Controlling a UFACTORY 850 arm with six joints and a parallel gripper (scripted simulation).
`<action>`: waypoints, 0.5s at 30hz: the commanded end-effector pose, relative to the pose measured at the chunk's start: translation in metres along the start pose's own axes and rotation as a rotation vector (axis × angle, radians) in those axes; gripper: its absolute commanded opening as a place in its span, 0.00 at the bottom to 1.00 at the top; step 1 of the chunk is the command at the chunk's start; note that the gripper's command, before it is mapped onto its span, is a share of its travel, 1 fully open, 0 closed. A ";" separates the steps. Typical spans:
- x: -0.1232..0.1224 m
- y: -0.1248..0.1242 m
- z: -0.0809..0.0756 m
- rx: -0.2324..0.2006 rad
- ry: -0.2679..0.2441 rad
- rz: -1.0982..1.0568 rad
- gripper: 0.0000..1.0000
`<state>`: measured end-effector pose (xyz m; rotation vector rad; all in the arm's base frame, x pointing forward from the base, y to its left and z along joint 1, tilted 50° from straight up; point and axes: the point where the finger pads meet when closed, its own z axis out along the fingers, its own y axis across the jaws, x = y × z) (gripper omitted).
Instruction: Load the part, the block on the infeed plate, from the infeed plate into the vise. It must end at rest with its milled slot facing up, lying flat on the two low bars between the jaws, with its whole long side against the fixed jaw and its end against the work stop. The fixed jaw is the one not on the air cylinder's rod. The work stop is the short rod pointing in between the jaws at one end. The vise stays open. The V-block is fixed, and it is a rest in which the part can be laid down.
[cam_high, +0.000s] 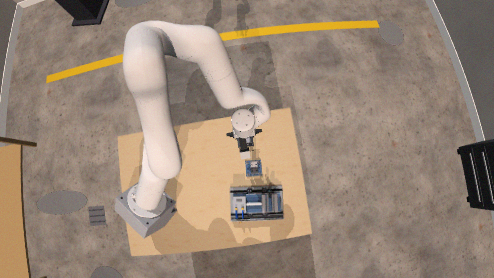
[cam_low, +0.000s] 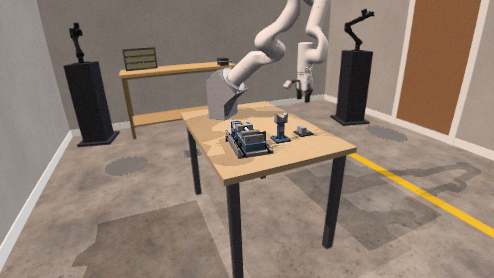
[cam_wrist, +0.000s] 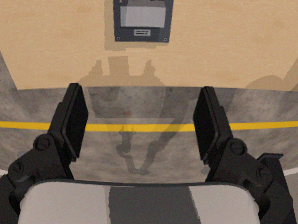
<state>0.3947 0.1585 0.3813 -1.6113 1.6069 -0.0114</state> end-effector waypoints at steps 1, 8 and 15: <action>0.000 -0.001 0.006 0.002 -0.001 -0.001 0.89; 0.000 -0.001 0.015 0.002 -0.001 -0.001 0.89; 0.000 -0.001 0.027 0.002 -0.001 -0.001 0.89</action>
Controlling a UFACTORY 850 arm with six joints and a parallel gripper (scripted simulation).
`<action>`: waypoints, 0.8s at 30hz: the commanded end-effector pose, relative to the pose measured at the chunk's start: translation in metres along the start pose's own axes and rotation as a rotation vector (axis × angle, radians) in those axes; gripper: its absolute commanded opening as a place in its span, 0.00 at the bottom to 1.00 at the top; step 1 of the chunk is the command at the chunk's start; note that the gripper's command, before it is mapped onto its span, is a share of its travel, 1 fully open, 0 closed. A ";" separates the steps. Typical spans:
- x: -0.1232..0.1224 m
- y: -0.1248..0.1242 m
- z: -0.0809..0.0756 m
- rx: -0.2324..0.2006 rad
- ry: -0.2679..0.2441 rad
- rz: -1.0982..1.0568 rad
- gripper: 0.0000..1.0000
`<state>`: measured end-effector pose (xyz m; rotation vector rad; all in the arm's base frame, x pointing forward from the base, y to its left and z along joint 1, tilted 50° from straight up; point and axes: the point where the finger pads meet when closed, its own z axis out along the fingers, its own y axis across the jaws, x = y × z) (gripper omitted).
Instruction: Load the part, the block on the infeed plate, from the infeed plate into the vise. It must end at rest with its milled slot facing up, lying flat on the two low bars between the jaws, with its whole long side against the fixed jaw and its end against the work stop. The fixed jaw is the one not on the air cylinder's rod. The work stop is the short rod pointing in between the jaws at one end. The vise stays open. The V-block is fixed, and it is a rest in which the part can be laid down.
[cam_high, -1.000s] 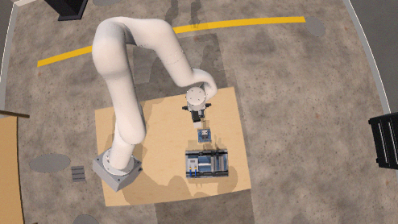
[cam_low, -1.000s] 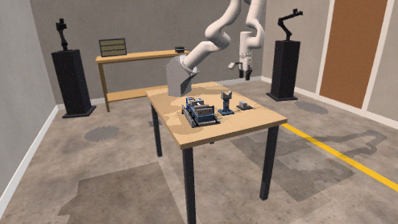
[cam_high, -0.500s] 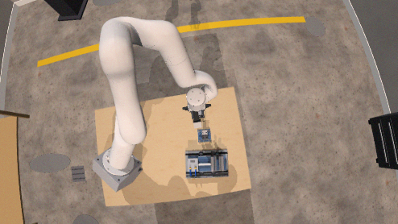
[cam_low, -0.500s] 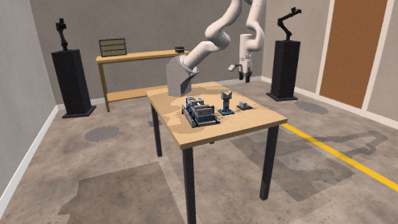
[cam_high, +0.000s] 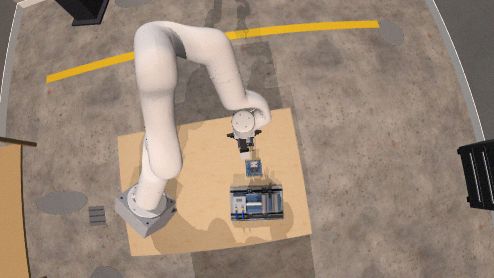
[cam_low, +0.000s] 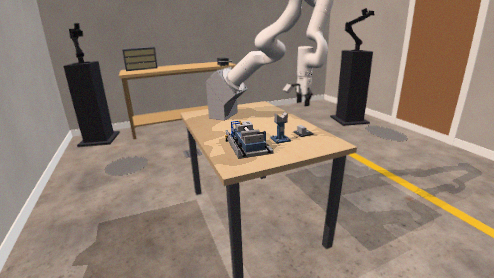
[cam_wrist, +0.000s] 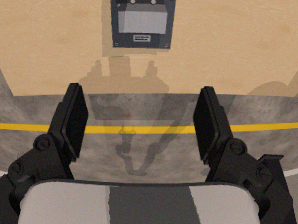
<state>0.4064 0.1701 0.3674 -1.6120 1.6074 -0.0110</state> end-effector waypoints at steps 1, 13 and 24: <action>0.000 -0.001 0.008 0.003 -0.001 -0.001 0.89; 0.000 -0.001 0.028 0.003 -0.001 -0.001 0.89; 0.000 -0.001 0.047 0.003 -0.001 -0.001 0.89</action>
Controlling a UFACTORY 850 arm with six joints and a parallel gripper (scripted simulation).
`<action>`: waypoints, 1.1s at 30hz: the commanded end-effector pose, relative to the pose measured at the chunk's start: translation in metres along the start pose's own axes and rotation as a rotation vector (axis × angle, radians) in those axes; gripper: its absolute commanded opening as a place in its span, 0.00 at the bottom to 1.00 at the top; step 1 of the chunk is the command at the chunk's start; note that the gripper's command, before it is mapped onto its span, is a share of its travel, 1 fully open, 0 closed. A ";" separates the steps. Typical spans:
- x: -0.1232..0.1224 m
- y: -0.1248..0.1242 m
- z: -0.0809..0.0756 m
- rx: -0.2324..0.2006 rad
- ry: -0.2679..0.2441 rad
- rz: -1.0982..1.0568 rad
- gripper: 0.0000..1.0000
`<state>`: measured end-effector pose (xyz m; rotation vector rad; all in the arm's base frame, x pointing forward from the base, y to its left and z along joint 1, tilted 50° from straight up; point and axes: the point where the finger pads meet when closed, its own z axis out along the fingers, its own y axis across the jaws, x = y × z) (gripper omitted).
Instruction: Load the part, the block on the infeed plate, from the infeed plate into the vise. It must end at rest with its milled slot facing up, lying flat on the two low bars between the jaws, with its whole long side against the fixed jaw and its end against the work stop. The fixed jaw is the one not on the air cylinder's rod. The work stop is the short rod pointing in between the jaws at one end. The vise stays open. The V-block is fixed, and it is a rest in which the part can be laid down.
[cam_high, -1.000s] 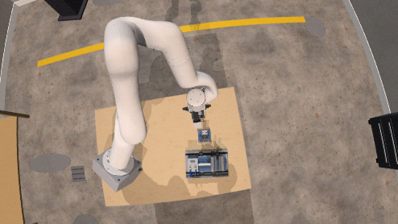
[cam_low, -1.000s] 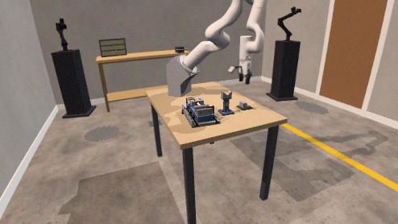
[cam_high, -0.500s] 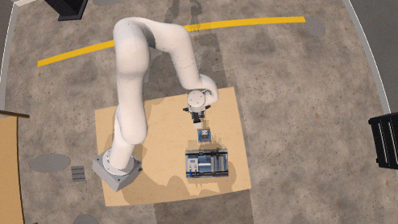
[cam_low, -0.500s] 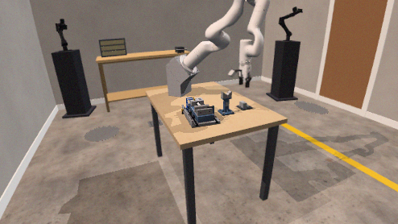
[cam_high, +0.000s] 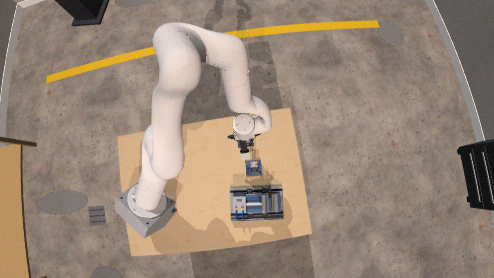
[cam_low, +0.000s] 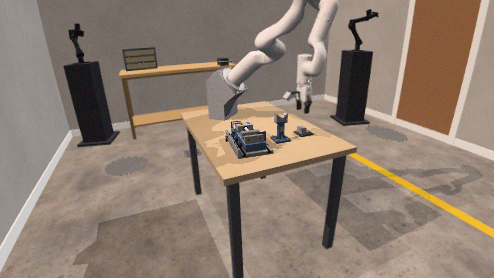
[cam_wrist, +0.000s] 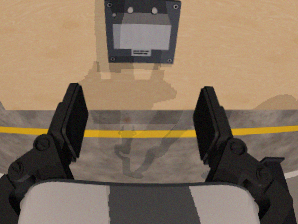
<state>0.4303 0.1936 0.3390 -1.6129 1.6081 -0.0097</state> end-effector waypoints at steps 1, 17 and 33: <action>0.000 -0.001 0.005 0.004 -0.001 -0.001 0.89; 0.000 -0.001 0.037 0.004 -0.001 -0.001 0.89; -0.001 -0.001 0.071 0.004 -0.001 -0.001 0.89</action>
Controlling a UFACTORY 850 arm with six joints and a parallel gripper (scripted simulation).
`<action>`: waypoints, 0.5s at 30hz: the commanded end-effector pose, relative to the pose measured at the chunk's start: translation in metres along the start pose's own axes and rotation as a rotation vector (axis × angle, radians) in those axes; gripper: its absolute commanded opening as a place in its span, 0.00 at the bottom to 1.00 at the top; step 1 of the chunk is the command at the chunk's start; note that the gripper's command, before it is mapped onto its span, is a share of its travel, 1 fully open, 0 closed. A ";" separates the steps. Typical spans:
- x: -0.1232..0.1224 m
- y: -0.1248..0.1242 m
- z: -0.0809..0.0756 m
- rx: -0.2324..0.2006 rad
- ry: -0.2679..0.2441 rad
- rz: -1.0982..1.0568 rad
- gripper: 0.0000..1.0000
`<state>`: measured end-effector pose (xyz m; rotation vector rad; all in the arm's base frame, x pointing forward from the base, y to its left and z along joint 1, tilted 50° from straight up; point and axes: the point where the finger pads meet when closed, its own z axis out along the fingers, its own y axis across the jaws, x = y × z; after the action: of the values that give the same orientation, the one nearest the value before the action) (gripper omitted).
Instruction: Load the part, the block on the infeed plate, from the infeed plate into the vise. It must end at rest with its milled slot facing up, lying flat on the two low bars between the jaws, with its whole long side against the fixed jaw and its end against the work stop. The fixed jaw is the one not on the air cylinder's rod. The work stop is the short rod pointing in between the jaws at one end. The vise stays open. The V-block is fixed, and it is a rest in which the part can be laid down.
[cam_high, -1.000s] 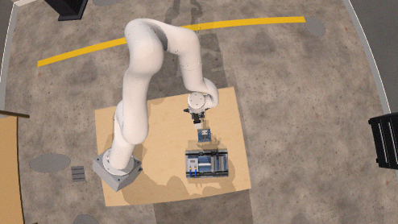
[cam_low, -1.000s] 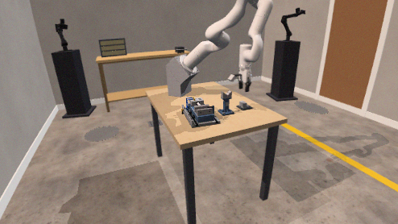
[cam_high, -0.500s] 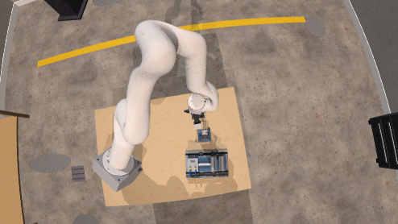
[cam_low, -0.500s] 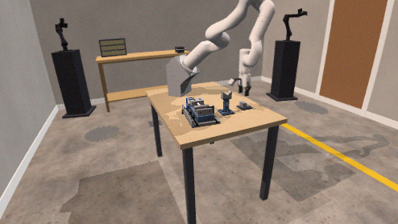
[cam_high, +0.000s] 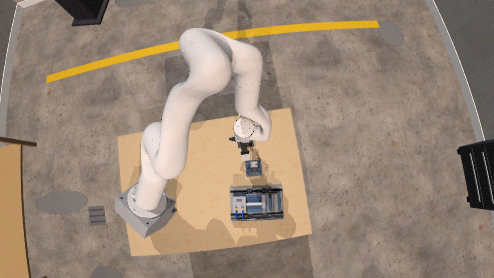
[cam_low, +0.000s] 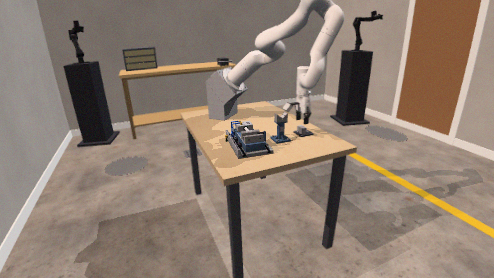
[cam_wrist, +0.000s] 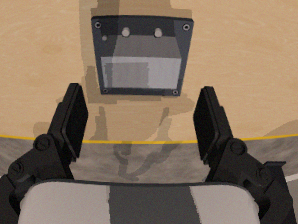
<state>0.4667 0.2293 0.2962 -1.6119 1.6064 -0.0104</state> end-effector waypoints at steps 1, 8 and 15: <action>0.000 -0.001 0.005 0.003 0.000 0.000 0.89; 0.000 -0.001 0.019 0.003 0.000 0.000 0.89; 0.000 -0.001 0.032 0.003 0.000 0.000 0.89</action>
<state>0.4812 0.2436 0.2792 -1.6112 1.6059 -0.0112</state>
